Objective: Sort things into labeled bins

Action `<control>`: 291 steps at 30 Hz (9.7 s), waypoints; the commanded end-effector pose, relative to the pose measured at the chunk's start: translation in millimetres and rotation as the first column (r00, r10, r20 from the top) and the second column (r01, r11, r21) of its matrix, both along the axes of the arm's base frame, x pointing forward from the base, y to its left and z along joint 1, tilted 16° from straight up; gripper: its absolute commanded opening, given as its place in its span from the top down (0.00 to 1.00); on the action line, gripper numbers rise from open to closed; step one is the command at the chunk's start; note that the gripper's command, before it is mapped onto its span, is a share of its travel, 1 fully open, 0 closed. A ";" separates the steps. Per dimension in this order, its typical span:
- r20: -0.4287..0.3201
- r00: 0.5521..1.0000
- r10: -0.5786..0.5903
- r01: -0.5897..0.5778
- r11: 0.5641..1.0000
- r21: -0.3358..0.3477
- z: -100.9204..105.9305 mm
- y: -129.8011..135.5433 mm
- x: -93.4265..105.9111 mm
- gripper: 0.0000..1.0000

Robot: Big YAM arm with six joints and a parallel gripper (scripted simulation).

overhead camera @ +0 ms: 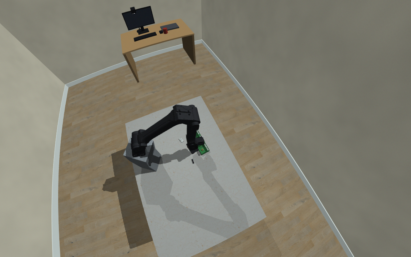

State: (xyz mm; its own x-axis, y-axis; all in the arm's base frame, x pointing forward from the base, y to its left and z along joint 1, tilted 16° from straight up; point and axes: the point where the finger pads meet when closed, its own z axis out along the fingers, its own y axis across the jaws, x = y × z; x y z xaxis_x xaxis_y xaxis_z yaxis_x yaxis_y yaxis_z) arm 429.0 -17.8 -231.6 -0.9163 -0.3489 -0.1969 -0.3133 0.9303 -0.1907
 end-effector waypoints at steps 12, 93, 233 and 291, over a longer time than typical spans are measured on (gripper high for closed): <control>-0.008 1.000 0.002 -0.002 1.000 0.002 -5.7 7.7 -6.4 0.66; 0.003 1.000 0.002 -0.002 1.000 0.002 -6.1 9.1 -1.5 0.66; 0.019 0.998 -0.068 0.067 0.998 0.021 -22.7 82.3 83.6 0.55; -0.002 0.998 -0.063 0.063 0.998 0.017 6.0 98.5 58.1 0.55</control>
